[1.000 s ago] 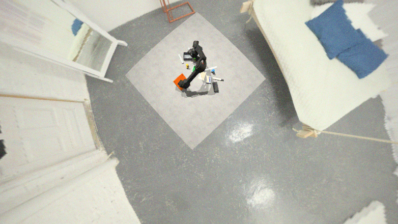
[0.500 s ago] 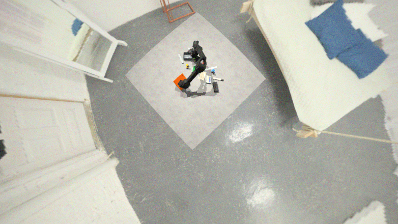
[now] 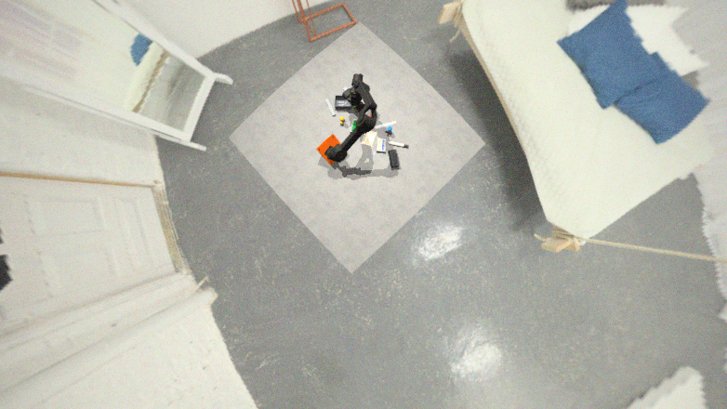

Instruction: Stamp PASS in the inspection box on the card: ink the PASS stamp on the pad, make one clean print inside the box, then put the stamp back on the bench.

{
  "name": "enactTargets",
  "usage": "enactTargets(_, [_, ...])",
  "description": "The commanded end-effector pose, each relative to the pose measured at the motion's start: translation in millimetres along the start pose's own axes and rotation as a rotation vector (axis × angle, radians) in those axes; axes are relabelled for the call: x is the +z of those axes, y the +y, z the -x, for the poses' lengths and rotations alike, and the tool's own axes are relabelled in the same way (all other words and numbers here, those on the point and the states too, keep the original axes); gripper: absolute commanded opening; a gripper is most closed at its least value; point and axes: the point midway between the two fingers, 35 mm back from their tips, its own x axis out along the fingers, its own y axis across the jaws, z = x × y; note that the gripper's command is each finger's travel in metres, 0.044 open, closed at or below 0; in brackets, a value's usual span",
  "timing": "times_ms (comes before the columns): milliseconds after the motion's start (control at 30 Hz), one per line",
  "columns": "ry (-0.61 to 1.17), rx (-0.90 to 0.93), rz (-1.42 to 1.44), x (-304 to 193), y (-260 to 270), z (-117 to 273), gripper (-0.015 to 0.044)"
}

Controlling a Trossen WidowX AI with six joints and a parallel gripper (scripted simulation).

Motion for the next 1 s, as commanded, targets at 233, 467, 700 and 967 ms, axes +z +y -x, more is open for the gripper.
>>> enactTargets(233, [0.001,0.003,-0.004,0,0,6,0.0000])
enactTargets(467, [0.001,0.003,-0.004,1,0,9,0.0000])
enactTargets(700, [0.001,0.003,-0.004,1,0,13,0.0000])
enactTargets(967, [0.002,0.003,-0.004,1,1,17,0.0000])
